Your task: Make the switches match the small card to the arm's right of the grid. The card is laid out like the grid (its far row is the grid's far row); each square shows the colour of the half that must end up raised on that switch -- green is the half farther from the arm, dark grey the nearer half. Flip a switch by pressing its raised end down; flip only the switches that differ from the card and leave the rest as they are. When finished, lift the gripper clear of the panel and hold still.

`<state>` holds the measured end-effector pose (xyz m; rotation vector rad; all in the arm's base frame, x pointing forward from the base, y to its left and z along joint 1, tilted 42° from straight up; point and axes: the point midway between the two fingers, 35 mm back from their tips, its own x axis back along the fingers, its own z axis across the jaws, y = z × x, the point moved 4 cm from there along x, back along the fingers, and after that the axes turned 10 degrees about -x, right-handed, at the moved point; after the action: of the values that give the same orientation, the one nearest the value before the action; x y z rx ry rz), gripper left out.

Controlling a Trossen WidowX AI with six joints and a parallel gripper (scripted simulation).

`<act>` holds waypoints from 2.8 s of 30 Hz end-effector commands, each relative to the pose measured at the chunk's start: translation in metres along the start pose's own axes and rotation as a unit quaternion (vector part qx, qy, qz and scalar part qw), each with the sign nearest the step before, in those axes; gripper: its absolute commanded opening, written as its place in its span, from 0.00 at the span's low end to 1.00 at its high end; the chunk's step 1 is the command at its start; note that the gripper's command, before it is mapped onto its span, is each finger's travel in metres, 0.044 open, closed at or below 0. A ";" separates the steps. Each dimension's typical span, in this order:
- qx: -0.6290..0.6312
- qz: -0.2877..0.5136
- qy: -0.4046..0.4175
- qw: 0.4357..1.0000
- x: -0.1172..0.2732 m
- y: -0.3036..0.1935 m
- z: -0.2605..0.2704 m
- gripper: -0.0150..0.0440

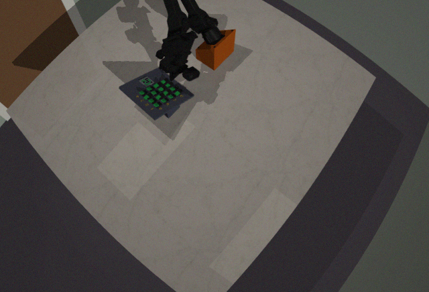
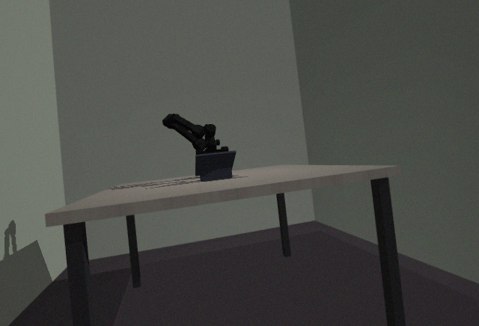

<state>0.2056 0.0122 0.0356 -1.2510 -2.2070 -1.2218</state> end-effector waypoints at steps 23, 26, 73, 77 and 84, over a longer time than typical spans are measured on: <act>0.005 0.003 0.001 1.000 -0.011 -0.002 0.001 0.25; 0.005 0.003 0.001 1.000 -0.011 -0.002 0.001 0.25; 0.005 0.003 0.001 1.000 -0.017 -0.002 0.001 0.25; 0.002 0.011 0.004 1.000 0.001 0.000 0.005 0.25; 0.005 0.017 0.000 1.000 0.048 0.002 0.002 0.25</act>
<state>0.1938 0.0280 0.0421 -1.2754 -2.1671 -1.1813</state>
